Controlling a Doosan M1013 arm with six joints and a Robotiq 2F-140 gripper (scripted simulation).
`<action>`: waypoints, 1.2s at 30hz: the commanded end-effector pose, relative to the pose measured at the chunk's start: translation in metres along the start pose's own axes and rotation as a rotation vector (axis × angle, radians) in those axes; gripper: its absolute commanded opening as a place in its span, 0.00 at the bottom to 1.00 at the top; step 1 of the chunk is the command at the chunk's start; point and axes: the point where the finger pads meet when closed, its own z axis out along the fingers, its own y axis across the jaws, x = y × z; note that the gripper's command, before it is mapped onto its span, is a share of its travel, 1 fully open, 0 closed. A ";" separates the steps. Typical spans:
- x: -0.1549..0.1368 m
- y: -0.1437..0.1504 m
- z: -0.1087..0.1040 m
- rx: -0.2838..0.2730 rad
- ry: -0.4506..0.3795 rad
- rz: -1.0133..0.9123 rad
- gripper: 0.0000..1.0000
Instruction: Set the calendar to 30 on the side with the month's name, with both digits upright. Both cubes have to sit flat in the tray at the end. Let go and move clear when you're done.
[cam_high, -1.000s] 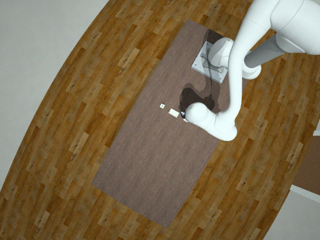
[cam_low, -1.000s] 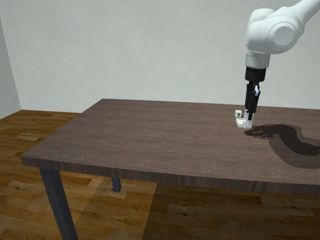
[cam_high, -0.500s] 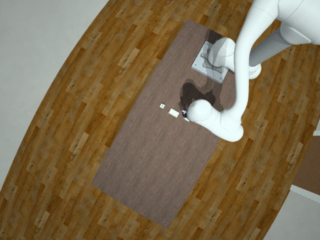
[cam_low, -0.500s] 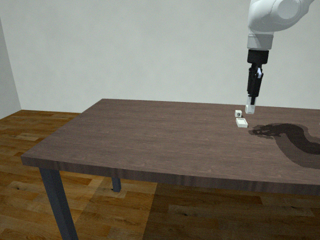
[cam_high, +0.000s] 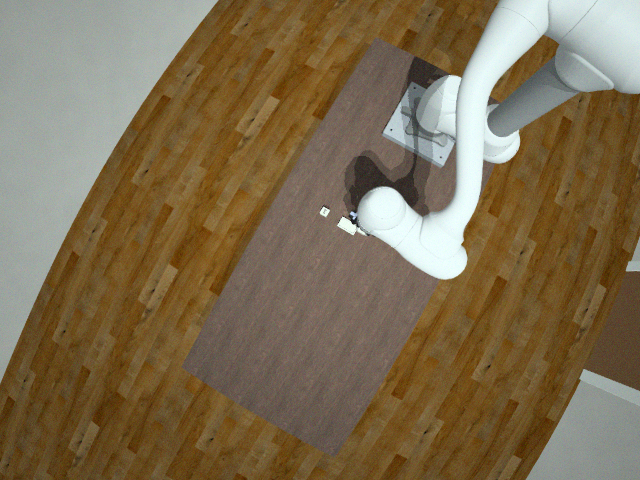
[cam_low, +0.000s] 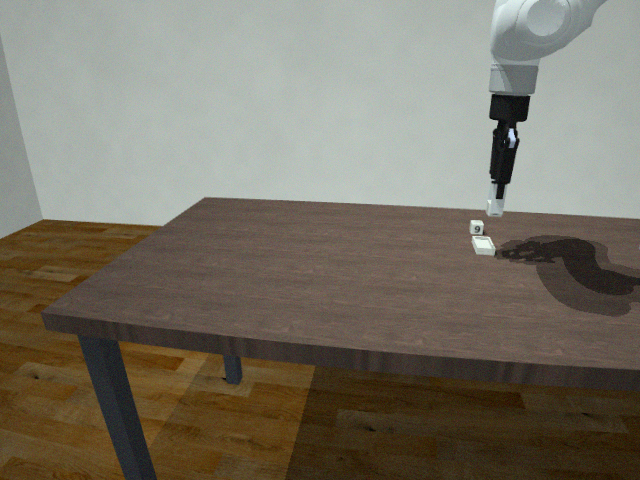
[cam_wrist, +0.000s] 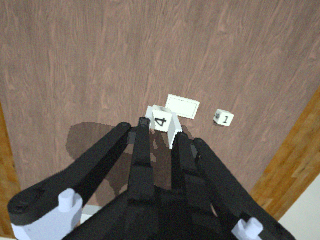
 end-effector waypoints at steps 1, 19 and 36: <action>0.000 0.037 -0.004 0.003 0.000 -0.001 0.24; -0.001 0.038 -0.002 0.003 0.000 -0.001 0.24; 0.000 0.037 0.040 0.003 0.000 -0.001 0.24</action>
